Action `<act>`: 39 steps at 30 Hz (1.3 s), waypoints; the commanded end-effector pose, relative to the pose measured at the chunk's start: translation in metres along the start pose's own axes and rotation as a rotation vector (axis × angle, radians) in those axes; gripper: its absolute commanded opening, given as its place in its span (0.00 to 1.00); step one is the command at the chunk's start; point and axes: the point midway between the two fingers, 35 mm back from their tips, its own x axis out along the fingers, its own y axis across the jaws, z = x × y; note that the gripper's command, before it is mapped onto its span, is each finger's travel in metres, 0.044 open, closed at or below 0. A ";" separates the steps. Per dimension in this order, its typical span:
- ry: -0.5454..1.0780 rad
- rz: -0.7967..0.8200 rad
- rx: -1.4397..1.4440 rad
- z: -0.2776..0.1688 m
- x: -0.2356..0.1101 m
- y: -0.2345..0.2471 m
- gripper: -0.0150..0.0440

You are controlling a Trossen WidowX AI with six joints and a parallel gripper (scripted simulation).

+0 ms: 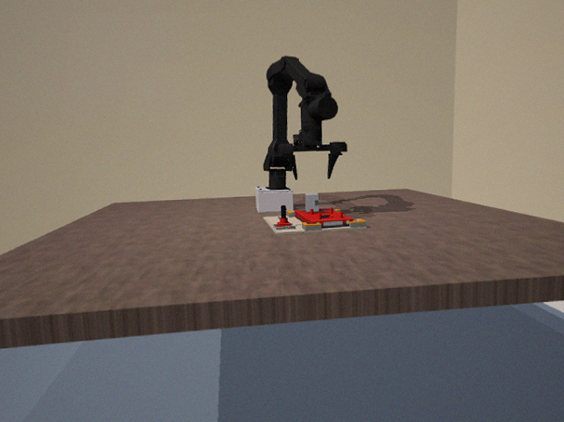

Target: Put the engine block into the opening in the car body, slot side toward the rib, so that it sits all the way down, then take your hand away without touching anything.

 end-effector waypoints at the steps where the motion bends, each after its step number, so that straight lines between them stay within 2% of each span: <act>1: -0.009 -0.003 -0.002 0.002 0.011 0.001 1.00; 39: -0.010 -0.003 -0.002 0.005 0.074 0.002 1.00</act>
